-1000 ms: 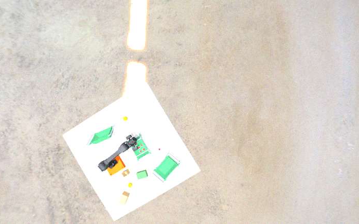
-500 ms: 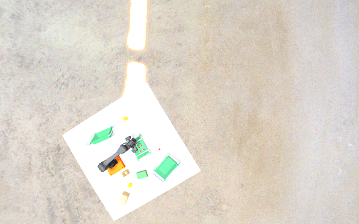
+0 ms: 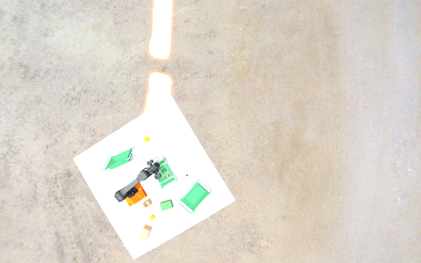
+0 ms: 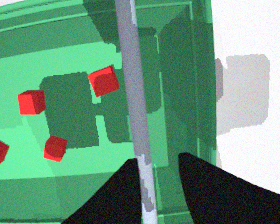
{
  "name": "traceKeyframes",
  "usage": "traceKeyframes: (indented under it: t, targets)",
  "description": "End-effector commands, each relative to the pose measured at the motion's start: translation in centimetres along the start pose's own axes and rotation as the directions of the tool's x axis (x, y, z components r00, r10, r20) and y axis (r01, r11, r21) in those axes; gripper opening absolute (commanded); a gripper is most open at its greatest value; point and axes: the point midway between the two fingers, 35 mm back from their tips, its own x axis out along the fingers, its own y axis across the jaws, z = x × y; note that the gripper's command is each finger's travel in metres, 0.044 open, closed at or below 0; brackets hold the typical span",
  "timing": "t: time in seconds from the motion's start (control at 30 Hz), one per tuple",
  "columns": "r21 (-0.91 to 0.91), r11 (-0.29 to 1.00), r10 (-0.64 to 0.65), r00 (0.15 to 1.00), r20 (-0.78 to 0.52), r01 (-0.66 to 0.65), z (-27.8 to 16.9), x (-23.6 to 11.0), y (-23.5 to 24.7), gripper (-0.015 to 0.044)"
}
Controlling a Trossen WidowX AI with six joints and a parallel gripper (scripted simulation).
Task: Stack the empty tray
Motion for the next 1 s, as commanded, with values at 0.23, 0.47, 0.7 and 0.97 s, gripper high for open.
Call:
traceKeyframes:
  t: [0.23,0.47,0.7,0.97]
  targets:
    - [0.000,1.000,0.000,1.000,0.001,0.000,0.0,0.1,0.0,0.0061]
    - [0.000,1.000,0.000,1.000,0.001,0.000,0.0,0.1,0.0,0.0000]
    - [0.002,1.000,0.000,1.000,0.000,0.000,-0.3,-2.5,0.0,0.0000]
    - [0.008,1.000,0.003,1.000,0.007,-0.003,0.1,-6.1,-0.6,0.0000]
